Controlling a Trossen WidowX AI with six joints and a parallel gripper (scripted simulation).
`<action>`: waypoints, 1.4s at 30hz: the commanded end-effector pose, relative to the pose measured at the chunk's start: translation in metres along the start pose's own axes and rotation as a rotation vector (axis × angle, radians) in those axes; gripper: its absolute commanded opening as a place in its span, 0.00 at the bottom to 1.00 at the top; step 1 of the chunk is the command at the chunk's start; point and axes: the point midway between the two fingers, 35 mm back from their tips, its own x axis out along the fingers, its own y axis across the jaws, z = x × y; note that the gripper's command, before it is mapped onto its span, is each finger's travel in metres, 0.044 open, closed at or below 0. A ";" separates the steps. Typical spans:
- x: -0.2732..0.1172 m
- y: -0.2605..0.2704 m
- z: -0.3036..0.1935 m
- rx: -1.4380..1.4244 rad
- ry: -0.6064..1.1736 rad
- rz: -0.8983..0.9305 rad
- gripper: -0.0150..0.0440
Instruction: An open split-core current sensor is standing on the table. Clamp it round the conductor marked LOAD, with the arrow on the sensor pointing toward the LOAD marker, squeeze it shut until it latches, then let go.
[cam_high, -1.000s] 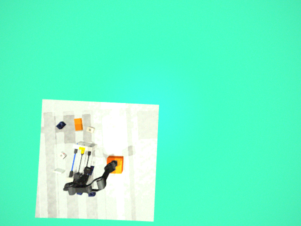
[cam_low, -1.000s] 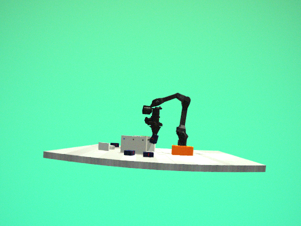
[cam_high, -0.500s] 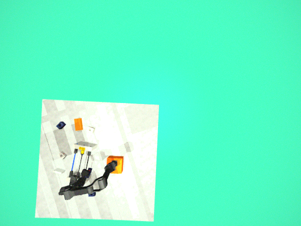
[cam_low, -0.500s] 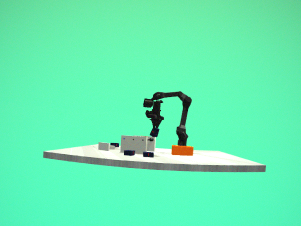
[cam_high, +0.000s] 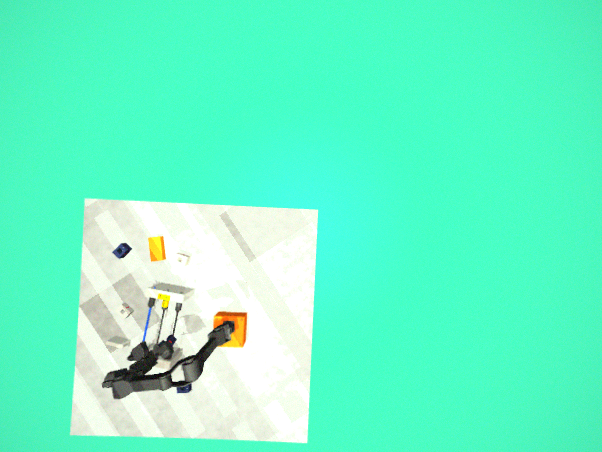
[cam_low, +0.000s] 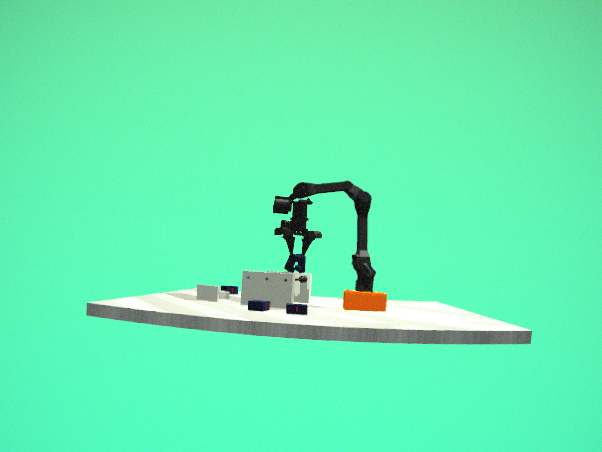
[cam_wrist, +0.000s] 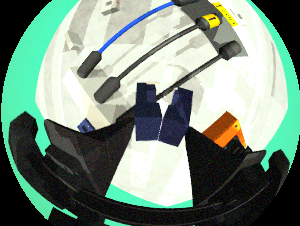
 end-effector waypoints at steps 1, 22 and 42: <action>0.001 0.010 0.011 0.139 -0.001 0.000 0.25; 0.013 0.049 0.060 0.790 -0.004 0.005 0.25; 0.044 0.050 0.061 0.790 -0.004 0.005 0.25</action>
